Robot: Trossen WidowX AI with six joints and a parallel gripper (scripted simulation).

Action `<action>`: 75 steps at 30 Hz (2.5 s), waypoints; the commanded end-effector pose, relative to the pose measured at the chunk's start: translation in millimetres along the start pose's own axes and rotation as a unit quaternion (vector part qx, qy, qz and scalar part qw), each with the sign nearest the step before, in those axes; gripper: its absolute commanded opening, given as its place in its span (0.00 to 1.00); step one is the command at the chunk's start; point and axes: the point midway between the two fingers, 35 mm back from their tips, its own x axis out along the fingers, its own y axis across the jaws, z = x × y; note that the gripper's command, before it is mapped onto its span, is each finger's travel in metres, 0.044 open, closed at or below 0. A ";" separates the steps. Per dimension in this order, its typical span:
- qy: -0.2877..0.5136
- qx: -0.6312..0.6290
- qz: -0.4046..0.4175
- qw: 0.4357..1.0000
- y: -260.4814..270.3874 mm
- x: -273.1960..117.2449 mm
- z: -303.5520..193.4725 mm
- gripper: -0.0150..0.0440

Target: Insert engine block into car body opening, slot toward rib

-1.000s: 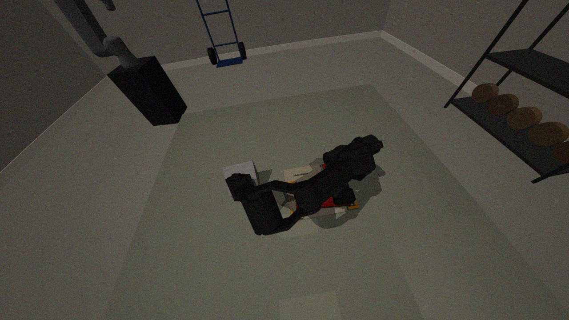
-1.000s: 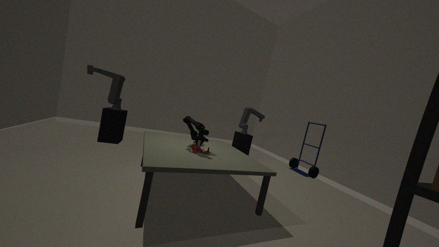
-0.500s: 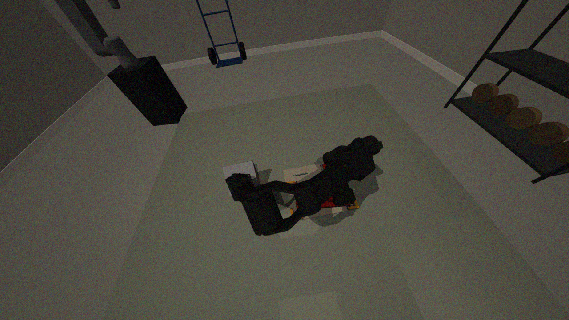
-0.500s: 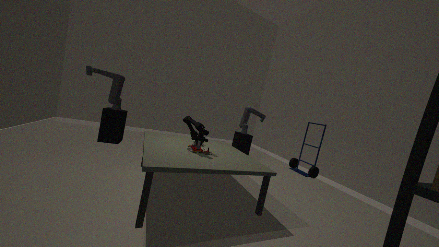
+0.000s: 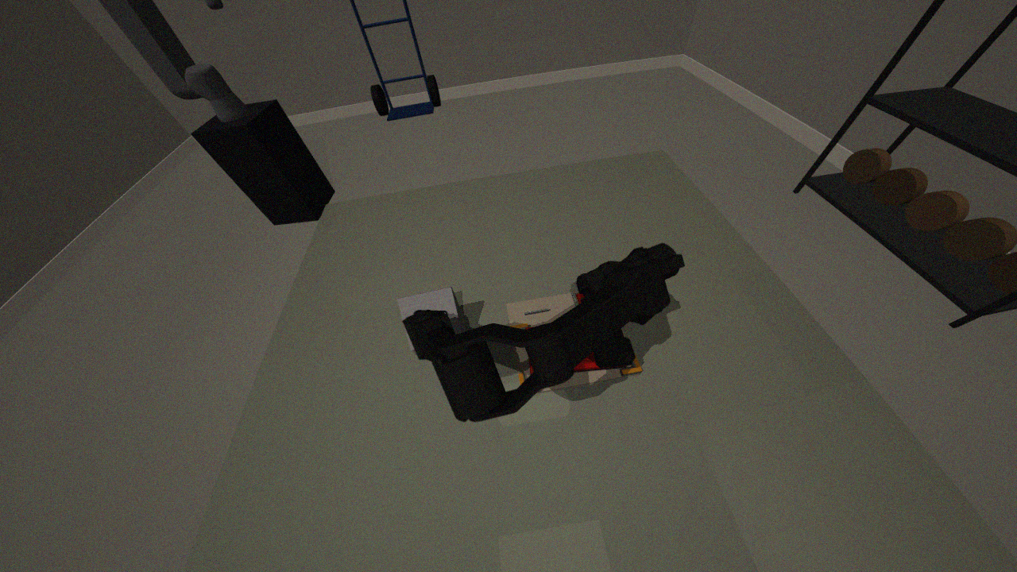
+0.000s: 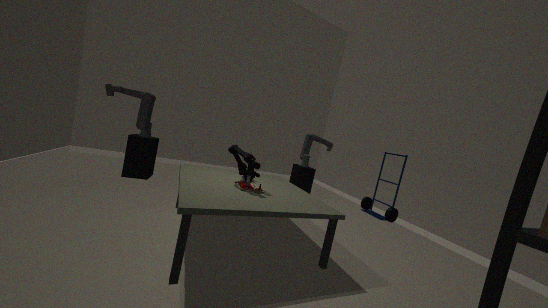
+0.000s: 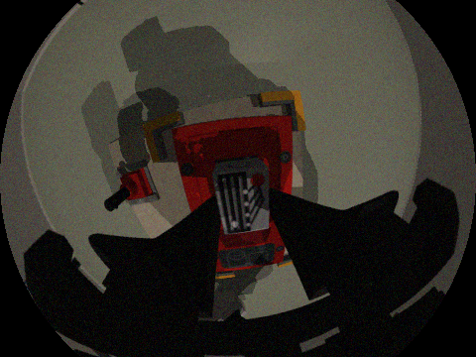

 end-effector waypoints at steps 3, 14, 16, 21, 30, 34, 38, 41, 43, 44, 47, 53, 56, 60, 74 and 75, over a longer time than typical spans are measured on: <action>0.000 -0.003 -0.003 1.000 -0.6 1.7 -0.5 0.52; 0.000 -0.003 -0.003 1.000 -0.7 3.4 -0.5 0.52; 0.000 -0.003 -0.003 1.000 -0.7 3.7 -0.5 0.52; 0.000 -0.003 -0.003 1.000 -0.7 4.5 -0.5 0.52; 0.000 -0.003 -0.003 1.000 -0.7 6.0 -0.5 0.52; 0.000 -0.003 -0.003 1.000 -0.8 6.6 -0.5 0.52; 0.000 -0.003 -0.003 1.000 -0.8 7.2 -0.5 0.52; 0.000 -0.003 -0.003 1.000 -0.9 7.6 -0.5 0.52; 0.000 -0.003 -0.003 1.000 -0.9 7.9 -0.5 0.52; 0.000 -0.003 -0.003 1.000 -0.9 8.1 -0.5 0.52; 0.000 -0.003 -0.003 1.000 -0.9 8.5 -0.5 0.52; 0.000 -0.003 -0.003 1.000 -0.9 9.4 -0.5 0.52; 0.000 -0.003 -0.003 1.000 -0.9 9.8 -0.5 0.52; 0.000 -0.003 -0.003 1.000 -0.9 10.4 -0.5 0.52; 0.000 -0.003 -0.003 1.000 -1.0 12.4 -0.6 0.52; 0.000 -0.003 -0.003 1.000 -1.0 12.5 -0.6 0.52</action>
